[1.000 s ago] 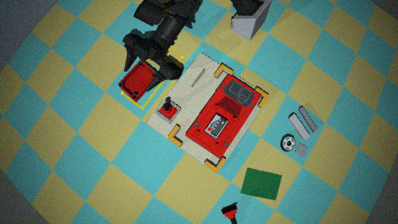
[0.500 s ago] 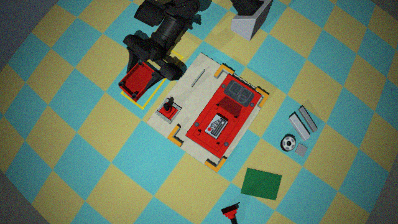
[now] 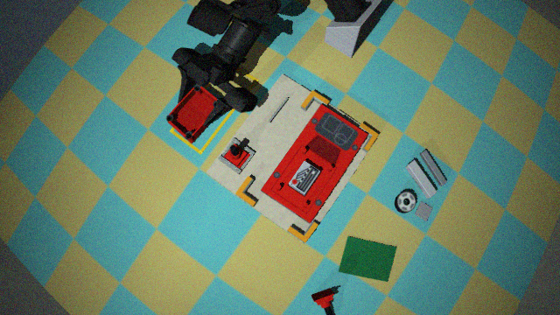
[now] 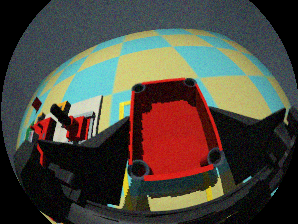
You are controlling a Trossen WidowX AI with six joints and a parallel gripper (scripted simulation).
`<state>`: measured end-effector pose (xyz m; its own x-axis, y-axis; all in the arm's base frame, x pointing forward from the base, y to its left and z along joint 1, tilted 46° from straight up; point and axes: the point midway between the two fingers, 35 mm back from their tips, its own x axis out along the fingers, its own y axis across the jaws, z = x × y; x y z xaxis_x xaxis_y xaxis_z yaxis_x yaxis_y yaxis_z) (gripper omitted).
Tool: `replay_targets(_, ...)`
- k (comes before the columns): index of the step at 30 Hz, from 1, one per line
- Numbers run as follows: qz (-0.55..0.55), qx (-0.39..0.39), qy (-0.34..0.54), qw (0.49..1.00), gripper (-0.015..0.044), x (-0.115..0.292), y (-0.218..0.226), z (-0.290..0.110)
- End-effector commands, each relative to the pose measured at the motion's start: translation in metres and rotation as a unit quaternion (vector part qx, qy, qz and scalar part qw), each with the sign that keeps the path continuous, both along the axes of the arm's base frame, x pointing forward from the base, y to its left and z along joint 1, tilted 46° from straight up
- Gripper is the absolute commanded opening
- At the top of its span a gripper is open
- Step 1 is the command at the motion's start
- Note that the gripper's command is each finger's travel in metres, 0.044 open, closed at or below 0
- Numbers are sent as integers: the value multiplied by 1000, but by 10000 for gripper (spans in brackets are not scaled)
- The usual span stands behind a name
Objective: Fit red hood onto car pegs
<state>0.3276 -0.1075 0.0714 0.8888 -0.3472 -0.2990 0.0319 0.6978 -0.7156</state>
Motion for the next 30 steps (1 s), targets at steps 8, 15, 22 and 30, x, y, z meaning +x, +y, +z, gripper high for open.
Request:
replay_targets(8, 0, 1, -9, 1000, 0, 2, 23, 27)
replay_targets(15, 0, 2, -9, 1000, 0, -1, 37, 41)
replay_targets(22, 0, 2, -10, 1000, 0, -4, 44, 47)
replay_targets(30, -3, 12, -14, 1000, 0, -4, 44, 45)
